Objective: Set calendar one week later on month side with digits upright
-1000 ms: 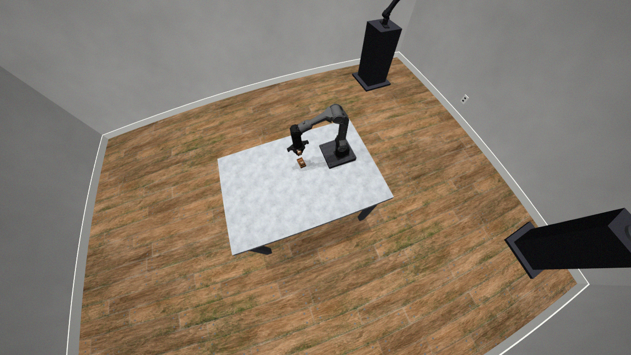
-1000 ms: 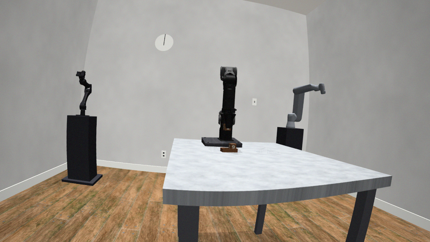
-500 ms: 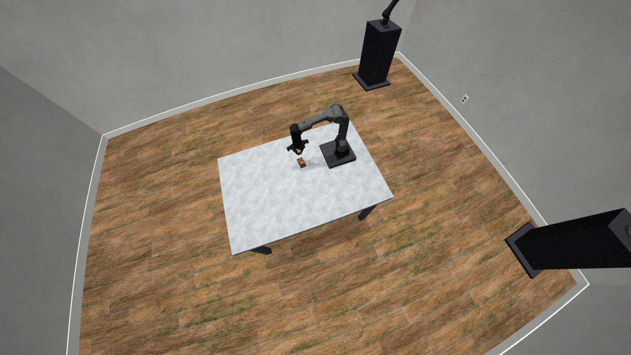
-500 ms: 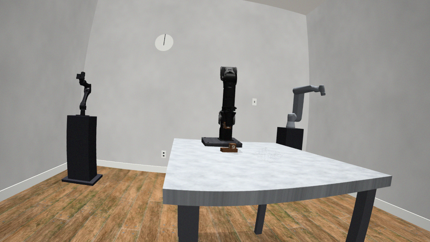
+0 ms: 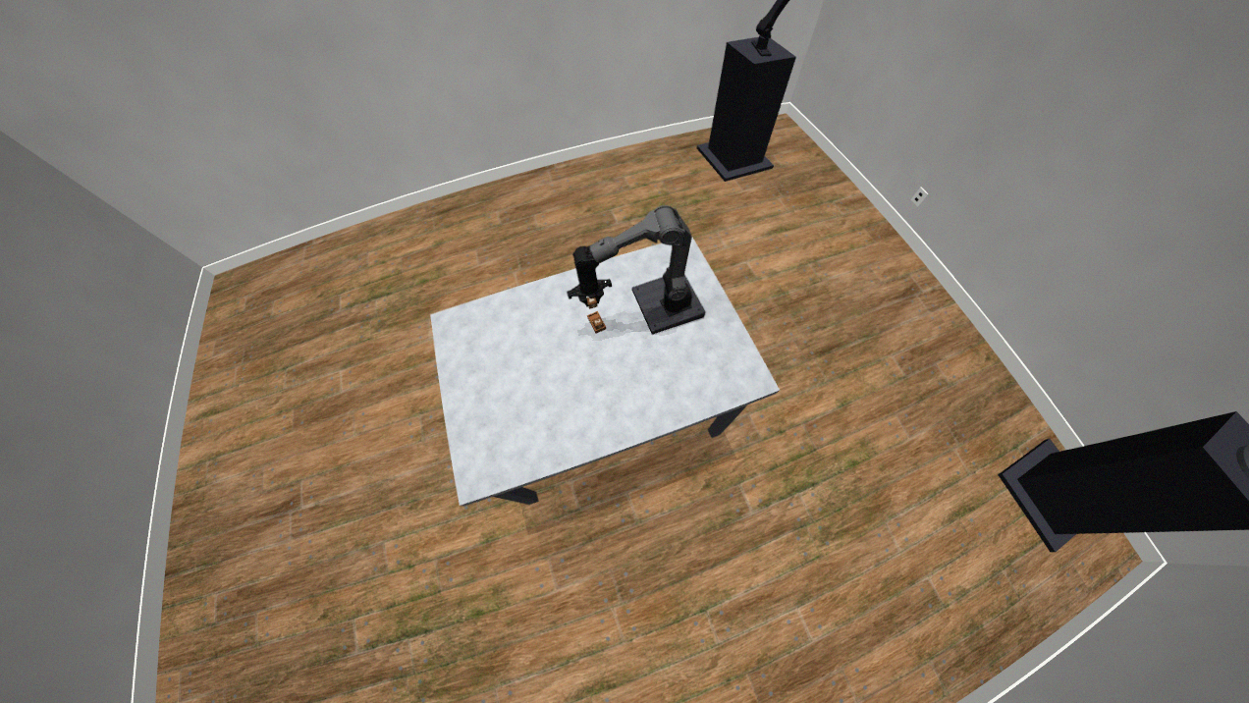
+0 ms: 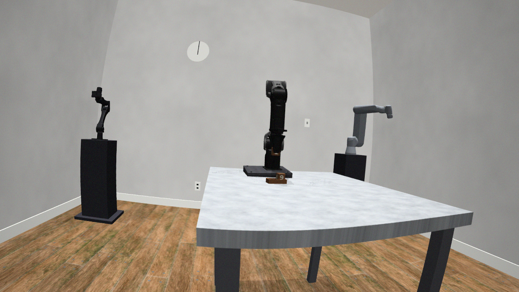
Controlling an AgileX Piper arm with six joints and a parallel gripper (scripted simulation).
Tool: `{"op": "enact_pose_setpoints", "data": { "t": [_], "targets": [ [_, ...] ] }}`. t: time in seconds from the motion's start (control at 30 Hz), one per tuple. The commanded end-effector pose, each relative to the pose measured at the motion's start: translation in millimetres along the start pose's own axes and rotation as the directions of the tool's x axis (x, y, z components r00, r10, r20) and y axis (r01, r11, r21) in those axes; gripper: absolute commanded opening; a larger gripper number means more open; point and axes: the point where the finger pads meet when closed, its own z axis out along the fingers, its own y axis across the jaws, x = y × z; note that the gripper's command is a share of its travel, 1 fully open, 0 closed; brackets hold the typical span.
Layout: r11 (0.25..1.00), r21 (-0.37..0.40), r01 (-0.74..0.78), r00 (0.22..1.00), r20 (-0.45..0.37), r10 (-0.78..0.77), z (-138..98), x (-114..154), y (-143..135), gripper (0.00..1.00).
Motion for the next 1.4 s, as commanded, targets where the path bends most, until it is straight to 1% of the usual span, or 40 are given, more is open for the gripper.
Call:
{"op": "enact_pose_setpoints", "data": {
  "t": [0.0, 0.13, 0.27, 0.33, 0.43, 0.53, 0.67, 0.73, 0.83, 0.9, 0.97, 1.03, 1.07, 1.23, 1.37],
  "targets": [
    [0.998, -0.001, -0.063, 0.998, -0.001, 0.063, 1, -3, 0, 0.34],
    [0.980, -0.001, -0.199, 0.980, -0.001, 0.199, 1, -8, 0, 0.34],
    [0.929, -0.001, -0.369, 0.929, -0.001, 0.369, 2, -15, 0, 0.34],
    [0.929, -0.001, -0.369, 0.929, -0.001, 0.369, 2, -15, 0, 0.34],
    [0.860, -0.001, -0.510, 0.860, -0.002, 0.510, 2, -22, -1, 0.34],
    [0.759, -0.001, -0.651, 0.759, -0.002, 0.651, 3, -29, -1, 0.34],
    [0.570, -0.001, -0.822, 0.570, -0.003, 0.822, 4, -39, 0, 0.34],
    [0.455, -0.001, -0.891, 0.455, -0.003, 0.891, 4, -44, 0, 0.34],
    [0.262, 0.000, -0.965, 0.262, -0.004, 0.965, 5, -52, 1, 0.34],
    [0.262, 0.000, -0.965, 0.262, -0.004, 0.965, 5, -52, 1, 0.34],
    [0.124, 0.000, -0.992, 0.124, -0.003, 0.992, 5, -58, 1, 0.34],
    [-0.013, 0.001, -1.000, -0.013, -0.004, 1.000, 6, -63, 2, 0.34],
    [-0.015, 0.001, -1.000, -0.015, -0.004, 1.000, 6, -63, 2, 0.34],
    [-0.350, 0.002, -0.937, -0.350, -0.003, 0.937, 7, -77, 4, 0.34],
    [-0.575, 0.003, -0.818, -0.575, -0.002, 0.818, 8, -87, 6, 0.34]
  ]
}}
